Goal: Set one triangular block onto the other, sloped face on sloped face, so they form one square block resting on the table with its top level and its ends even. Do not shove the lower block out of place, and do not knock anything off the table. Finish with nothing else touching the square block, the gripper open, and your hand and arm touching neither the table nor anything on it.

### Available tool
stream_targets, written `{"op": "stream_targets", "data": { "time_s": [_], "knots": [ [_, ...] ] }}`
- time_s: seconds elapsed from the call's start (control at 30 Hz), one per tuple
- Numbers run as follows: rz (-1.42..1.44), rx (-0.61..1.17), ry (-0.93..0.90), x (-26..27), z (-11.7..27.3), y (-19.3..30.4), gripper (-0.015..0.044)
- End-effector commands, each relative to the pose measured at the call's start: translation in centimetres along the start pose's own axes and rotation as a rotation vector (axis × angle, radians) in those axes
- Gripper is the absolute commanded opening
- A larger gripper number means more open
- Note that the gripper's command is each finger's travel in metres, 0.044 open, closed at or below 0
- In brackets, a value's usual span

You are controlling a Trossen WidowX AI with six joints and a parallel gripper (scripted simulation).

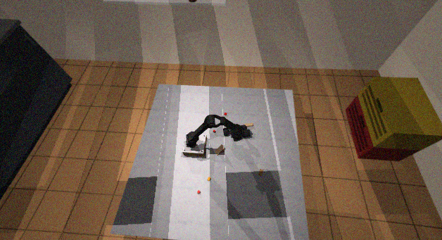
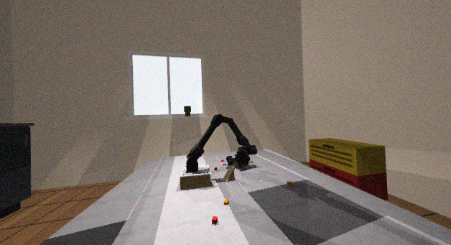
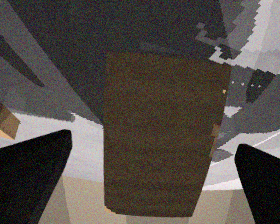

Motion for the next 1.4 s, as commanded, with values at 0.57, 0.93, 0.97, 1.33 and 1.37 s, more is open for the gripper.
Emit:
{"op": "stream_targets", "data": {
  "time_s": [0.57,0.93,0.97,1.33,1.37],
  "knots": [
    [-0.002,0.003,-0.011,0.2,-0.1,-0.1,0.0171],
    [-0.002,0.003,-0.011,0.2,0.1,0.1,0.0000],
    [-0.002,0.003,-0.011,0.2,0.3,0.4,0.0000],
    [-0.002,0.003,-0.011,-0.2,4.0,4.0,0.0000],
    [-0.002,0.003,-0.011,-0.3,4.4,4.4,0.0000]
  ]
}}
Point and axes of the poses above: the point midway between the two fingers, 35 mm back from their tips, its own z axis back along the fingers, its own x axis across the jaws, y = z × x, the point moved 1 cm from there along z, back along the fingers, and after that the axes turned 11 degrees about -z, right-handed, at the moved point
